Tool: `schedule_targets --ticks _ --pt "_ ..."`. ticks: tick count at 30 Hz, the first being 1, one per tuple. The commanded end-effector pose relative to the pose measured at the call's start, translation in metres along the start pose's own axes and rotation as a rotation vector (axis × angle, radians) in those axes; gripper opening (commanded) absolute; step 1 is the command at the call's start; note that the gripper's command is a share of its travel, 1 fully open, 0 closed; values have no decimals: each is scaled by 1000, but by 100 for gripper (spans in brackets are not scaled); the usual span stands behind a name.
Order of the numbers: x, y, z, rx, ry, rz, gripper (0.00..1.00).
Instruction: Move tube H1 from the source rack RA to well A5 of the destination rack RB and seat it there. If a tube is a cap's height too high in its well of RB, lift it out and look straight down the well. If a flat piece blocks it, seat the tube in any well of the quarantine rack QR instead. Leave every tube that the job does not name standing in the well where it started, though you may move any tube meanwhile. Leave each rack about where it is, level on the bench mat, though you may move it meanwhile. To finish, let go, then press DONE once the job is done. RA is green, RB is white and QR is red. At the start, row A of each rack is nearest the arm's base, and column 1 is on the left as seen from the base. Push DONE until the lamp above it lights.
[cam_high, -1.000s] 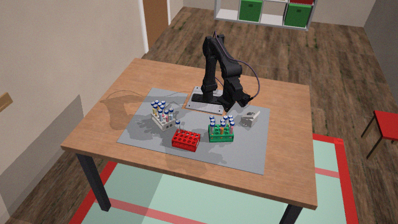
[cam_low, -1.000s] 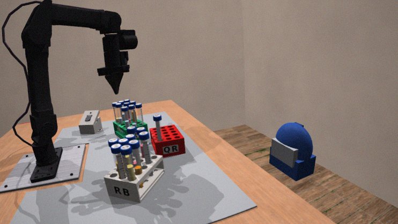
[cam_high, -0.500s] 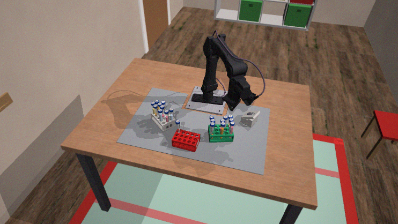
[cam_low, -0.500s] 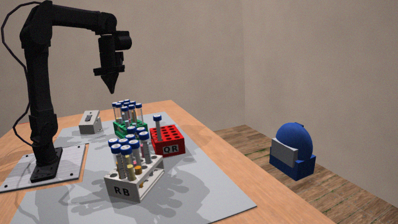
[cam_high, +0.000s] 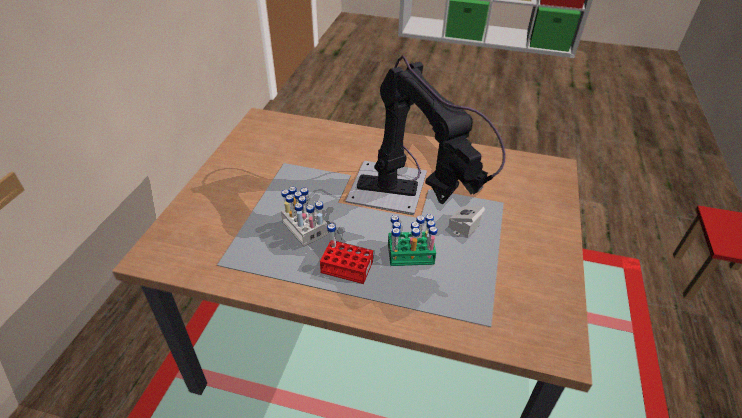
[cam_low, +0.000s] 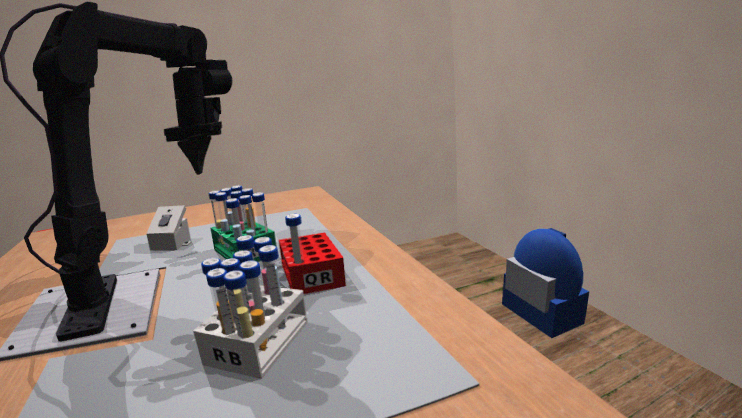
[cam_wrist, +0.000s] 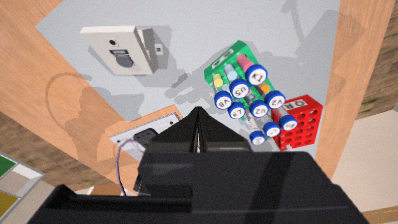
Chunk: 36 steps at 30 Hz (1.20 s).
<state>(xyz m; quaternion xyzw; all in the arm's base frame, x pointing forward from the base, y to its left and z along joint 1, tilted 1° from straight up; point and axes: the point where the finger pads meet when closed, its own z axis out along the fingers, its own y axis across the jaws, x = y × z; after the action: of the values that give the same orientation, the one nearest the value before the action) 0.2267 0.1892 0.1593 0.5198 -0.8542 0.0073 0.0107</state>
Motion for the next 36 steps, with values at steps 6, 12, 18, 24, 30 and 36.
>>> schedule_targets --ticks 6,12,18,24,30,36 --pt "-10 -5 -5 15 -31 14 0" --pt "-10 -5 -5 15 -31 14 0" --pt "-10 -5 -5 15 -31 14 0" --pt "-10 -5 -5 15 -31 14 0" --pt "-13 6 -9 18 -46 6 0" --pt "-18 31 -9 11 -48 6 0"
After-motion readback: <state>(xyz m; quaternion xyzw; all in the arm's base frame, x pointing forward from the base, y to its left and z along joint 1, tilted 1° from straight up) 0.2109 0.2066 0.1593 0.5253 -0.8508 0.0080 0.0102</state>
